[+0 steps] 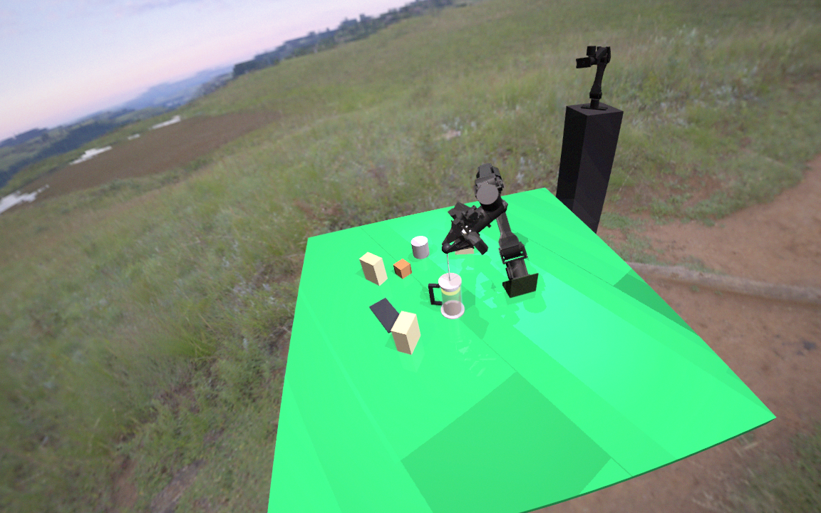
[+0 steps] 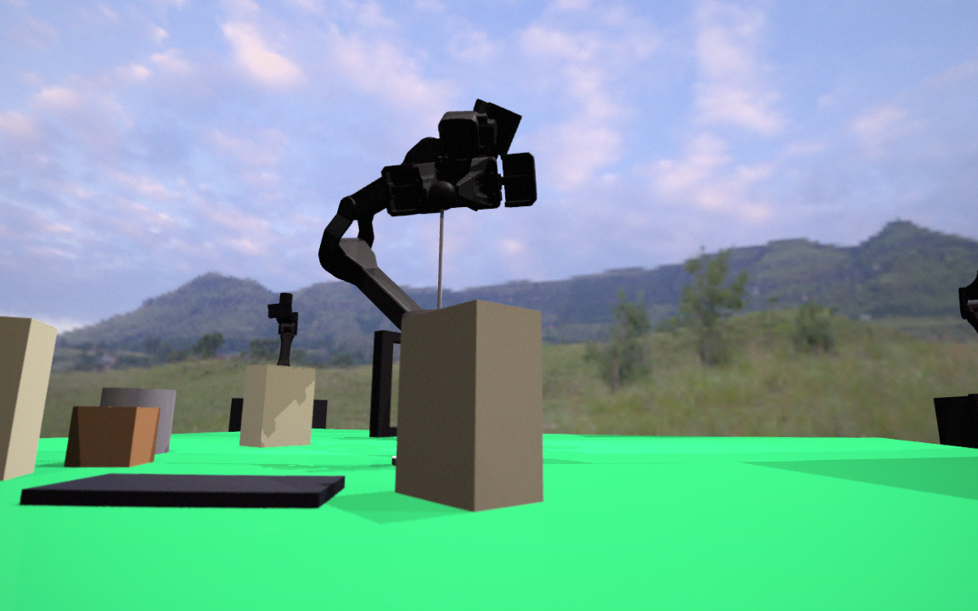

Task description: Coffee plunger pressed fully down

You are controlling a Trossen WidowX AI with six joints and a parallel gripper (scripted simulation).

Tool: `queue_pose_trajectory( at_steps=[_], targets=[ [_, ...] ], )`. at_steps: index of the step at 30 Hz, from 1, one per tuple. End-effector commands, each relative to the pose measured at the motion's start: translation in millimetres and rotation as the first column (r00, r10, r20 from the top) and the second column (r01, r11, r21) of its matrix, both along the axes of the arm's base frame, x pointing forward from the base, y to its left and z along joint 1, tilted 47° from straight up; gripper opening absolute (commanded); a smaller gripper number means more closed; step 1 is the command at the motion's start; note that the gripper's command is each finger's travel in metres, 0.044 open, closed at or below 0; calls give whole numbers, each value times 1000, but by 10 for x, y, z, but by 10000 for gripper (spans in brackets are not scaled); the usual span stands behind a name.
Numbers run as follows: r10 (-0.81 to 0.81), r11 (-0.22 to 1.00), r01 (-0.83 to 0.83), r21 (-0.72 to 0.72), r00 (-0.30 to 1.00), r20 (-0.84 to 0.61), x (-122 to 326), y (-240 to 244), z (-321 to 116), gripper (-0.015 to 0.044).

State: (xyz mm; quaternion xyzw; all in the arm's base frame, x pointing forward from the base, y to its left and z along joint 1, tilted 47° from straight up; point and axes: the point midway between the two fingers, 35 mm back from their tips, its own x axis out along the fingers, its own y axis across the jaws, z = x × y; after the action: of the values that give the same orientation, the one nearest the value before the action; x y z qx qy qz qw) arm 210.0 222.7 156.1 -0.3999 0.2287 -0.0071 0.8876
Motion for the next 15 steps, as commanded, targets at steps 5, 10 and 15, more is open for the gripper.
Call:
queue_pose_trajectory(
  at_steps=[5,10,15],
  targets=[
    [2,1000,-2,-4,1000,0,1,-4,-1,126],
    [2,1000,-2,-4,1000,-1,12,-35,-41,126],
    [1,1000,-1,-4,1000,-2,29,-85,-103,126]
  ],
)
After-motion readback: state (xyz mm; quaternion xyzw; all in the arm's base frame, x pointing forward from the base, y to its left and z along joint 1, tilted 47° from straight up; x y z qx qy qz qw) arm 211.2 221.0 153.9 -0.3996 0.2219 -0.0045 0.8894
